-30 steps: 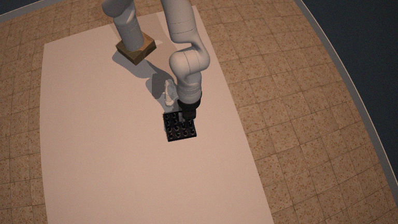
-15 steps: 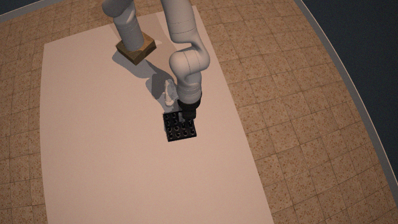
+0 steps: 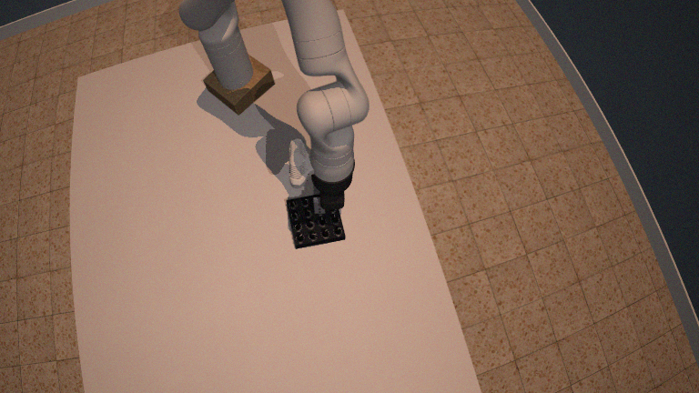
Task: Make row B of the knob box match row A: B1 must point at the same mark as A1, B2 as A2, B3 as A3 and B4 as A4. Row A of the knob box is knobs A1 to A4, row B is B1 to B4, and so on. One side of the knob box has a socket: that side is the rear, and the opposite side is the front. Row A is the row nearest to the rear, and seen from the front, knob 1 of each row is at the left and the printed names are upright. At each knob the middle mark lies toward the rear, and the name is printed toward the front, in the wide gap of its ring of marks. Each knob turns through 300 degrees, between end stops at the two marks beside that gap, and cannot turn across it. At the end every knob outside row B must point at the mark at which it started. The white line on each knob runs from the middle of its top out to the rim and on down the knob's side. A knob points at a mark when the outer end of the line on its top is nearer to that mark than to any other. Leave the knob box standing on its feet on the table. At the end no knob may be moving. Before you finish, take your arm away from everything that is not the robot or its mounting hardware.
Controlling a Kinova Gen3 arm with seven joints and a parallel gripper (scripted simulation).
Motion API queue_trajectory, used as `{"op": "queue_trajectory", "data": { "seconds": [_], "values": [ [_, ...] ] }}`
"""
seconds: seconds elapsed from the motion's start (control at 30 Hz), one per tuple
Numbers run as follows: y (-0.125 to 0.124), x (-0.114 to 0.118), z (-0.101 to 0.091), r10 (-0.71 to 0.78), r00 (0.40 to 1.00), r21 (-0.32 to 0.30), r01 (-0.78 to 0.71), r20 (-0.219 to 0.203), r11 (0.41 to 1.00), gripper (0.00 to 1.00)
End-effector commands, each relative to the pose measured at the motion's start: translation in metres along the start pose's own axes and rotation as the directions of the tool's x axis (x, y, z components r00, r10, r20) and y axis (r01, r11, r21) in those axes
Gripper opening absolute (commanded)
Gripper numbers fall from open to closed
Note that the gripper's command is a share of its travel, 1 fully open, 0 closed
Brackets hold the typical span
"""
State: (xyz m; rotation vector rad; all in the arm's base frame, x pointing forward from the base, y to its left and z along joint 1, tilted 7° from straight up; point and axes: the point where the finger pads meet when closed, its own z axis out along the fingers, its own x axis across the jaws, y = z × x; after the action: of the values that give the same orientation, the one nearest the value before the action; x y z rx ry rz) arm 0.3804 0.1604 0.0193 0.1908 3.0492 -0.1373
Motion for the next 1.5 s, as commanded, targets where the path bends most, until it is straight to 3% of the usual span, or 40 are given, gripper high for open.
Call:
{"op": "queue_trajectory", "data": {
  "seconds": [0.0, 0.73, 1.47],
  "values": [
    [0.003, 0.001, 0.001, 0.004, 1.0, -0.004, -0.004, 0.001, 1.0, 0.46],
    [0.003, 0.001, 0.001, 0.004, 1.0, -0.004, -0.004, 0.001, 1.0, 0.46],
    [0.003, 0.001, 0.014, 0.004, 1.0, -0.004, -0.004, 0.001, 1.0, 0.46]
  ]
}}
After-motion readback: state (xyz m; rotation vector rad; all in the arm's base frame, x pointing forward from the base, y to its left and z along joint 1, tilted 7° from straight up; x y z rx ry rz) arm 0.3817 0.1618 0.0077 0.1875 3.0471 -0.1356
